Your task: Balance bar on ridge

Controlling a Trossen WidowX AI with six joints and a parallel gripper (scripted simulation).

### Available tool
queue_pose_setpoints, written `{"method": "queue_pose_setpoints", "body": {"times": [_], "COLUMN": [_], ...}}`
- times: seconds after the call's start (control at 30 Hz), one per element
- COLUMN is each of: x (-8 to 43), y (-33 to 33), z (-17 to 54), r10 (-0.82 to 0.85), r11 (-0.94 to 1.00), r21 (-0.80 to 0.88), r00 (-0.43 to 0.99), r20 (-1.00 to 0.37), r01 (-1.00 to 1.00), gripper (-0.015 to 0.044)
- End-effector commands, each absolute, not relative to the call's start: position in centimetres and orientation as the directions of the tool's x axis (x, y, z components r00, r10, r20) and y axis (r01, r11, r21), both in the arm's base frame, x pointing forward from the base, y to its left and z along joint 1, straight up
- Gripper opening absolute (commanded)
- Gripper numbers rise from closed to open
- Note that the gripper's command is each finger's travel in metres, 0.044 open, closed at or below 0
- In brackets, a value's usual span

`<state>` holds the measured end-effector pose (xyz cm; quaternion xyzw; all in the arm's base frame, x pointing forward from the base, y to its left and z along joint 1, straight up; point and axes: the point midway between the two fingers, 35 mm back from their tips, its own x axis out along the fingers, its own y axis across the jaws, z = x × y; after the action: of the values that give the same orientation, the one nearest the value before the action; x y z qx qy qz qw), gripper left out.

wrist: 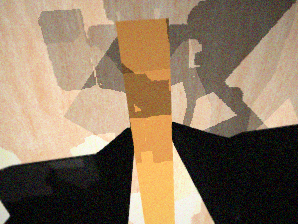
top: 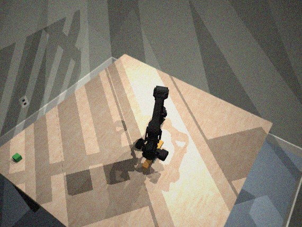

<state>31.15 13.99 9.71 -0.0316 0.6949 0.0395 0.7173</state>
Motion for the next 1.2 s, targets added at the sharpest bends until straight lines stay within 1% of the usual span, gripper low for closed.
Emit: {"method": "queue_pose_setpoints", "body": {"times": [0.0, 0.83, 1.03, 1.07, 1.17], "x": [31.14, 31.14, 31.14, 31.14, 31.14], "y": [13.99, 13.99, 13.99, 13.99, 13.99], "z": [9.70, 9.70, 9.70, 9.70, 9.70], "r10": [0.013, 0.013, 0.013, 0.013, 0.013], "r11": [0.995, 0.995, 0.995, 0.995, 0.995], "r21": [0.010, 0.010, 0.010, 0.010, 0.010], "r00": [0.031, 0.031, 0.031, 0.031, 0.031], "r20": [-0.999, -0.999, -0.999, -0.999, -0.999], "r01": [-0.101, -0.101, -0.101, -0.101, -0.101], "gripper": [0.0000, 0.0000, 0.0157, 0.0167, 0.0167]}}
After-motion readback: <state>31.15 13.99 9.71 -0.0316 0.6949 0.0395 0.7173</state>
